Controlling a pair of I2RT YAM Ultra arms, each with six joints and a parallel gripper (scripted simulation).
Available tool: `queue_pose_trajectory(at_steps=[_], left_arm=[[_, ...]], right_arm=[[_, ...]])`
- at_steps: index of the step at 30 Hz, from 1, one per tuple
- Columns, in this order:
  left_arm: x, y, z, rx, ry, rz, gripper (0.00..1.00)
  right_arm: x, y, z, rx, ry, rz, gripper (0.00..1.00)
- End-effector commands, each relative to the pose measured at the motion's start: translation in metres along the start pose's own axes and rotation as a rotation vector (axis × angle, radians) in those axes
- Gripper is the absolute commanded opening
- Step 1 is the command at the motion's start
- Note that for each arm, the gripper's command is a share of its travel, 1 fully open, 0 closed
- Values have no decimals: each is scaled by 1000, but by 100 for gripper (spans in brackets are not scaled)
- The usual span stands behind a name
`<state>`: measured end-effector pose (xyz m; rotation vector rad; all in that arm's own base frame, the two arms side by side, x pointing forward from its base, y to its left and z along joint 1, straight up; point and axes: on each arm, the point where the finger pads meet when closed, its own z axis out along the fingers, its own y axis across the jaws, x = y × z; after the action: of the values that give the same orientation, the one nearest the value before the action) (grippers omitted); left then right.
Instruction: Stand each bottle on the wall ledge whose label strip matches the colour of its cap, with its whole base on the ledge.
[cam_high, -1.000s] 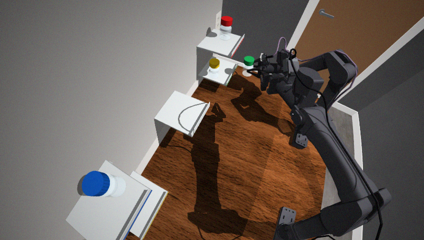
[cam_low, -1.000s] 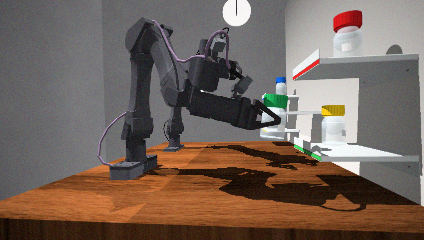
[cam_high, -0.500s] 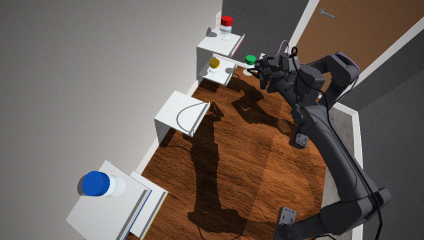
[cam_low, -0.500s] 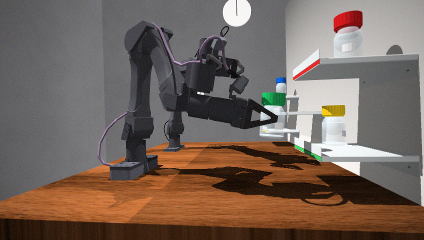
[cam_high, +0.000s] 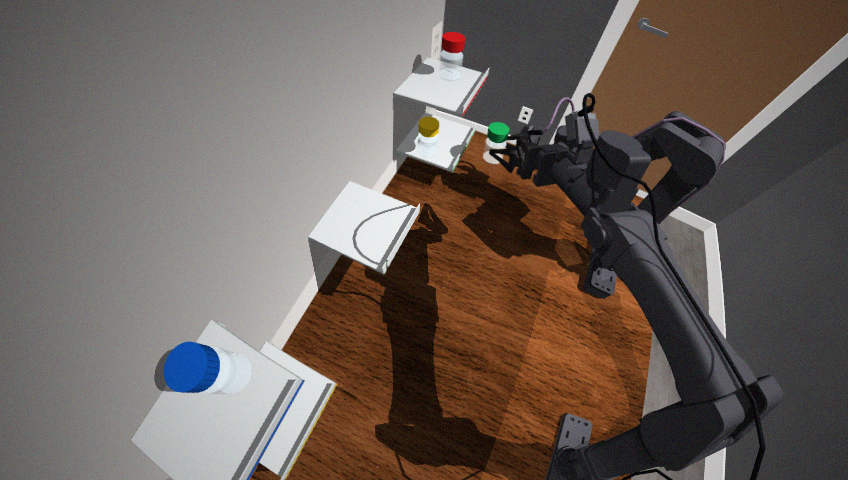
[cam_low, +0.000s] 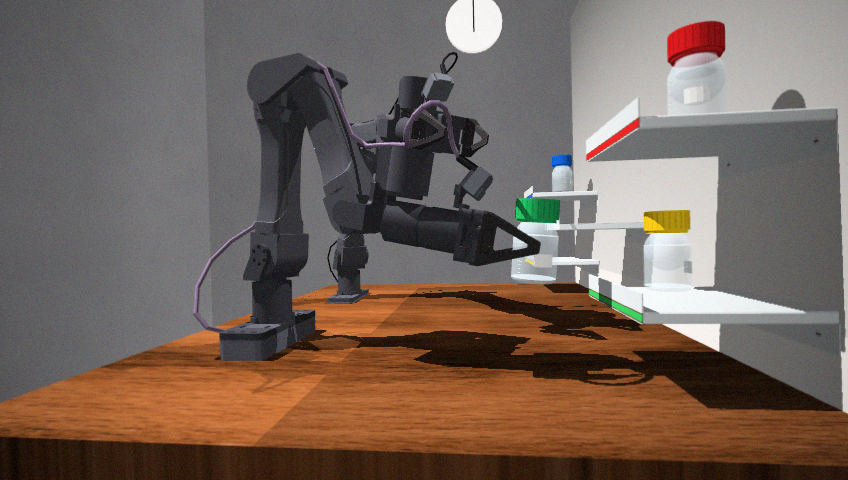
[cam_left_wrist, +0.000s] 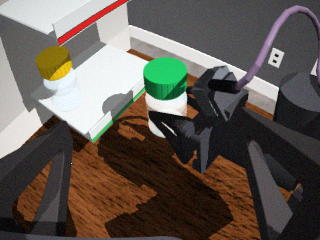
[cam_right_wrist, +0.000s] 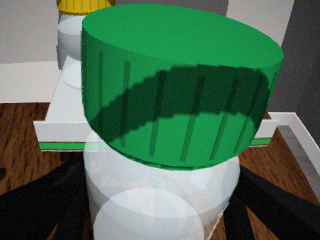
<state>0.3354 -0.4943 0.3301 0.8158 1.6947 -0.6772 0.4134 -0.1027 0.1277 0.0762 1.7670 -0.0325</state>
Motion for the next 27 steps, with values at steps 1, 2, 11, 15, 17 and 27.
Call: queue_pose_trajectory(at_steps=[1, 2, 11, 15, 17, 27], left_arm=[[-12, 4, -4, -12, -26, -7, 89], [-12, 4, -4, -12, -26, -7, 89], [-12, 4, -4, -12, -26, -7, 89], [-12, 4, -4, -12, -26, -7, 89], [-12, 4, -4, -12, -26, -7, 89], [-12, 4, -4, -12, -26, -7, 89]], right_arm=[[-30, -4, -2, 44, -96, -25, 51], [-31, -5, 1, 44, -97, -26, 51], [-28, -15, 8, 53, -86, -21, 51], [-29, -19, 15, 50, -85, -21, 51], [-30, -20, 19, 43, -85, -21, 51], [-34, -31, 36, 44, -84, -25, 51]])
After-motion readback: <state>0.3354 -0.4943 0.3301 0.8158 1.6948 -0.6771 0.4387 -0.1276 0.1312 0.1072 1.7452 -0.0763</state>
